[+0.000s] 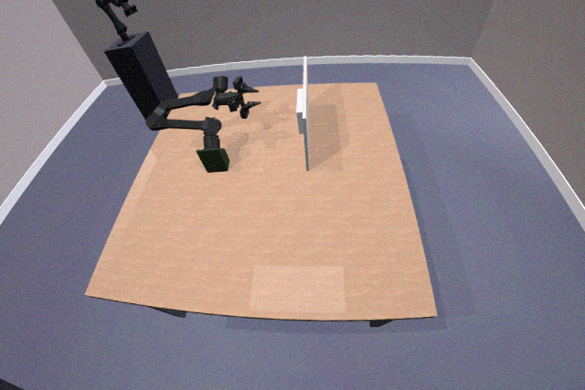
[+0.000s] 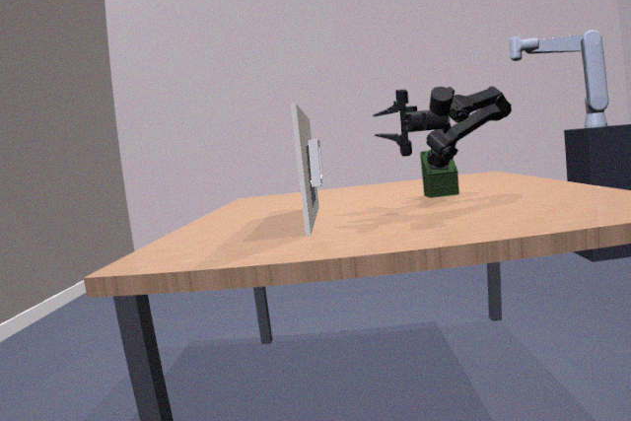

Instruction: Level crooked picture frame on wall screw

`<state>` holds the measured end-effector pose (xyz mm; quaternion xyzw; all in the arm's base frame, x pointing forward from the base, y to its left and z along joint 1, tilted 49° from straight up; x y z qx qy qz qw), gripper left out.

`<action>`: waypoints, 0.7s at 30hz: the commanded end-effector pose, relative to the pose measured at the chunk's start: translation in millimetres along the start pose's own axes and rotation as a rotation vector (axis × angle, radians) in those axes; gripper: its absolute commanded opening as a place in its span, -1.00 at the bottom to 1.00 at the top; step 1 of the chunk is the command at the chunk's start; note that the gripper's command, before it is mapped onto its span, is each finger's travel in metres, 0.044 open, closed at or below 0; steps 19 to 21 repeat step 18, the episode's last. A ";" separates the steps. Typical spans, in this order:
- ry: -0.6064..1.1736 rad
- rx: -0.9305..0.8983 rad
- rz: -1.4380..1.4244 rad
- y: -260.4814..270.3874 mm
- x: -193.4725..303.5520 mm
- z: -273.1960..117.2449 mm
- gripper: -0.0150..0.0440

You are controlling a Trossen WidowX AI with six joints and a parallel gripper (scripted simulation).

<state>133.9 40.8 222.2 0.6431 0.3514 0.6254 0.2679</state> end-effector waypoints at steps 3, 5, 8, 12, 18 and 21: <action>-0.003 -0.011 0.009 5.8 -5.6 -13.8 0.39; -0.004 -0.013 0.013 3.8 -4.4 -11.0 0.39; -0.006 -0.020 0.023 5.0 -5.3 -13.8 0.39; -0.006 -0.020 0.023 5.0 -5.3 -13.8 0.39; -0.006 -0.020 0.023 5.0 -5.3 -13.8 0.39; -0.006 -0.020 0.023 5.0 -5.3 -13.8 0.39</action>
Point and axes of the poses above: the point midway between the two fingers, 35 mm back from their tips, its own z axis out along the fingers, its own y axis across the jaws, x = y × z, the point moved 6 cm from there along -z, back along the fingers, and after that the axes turned 2 degrees about -z, right-handed, at the moved point
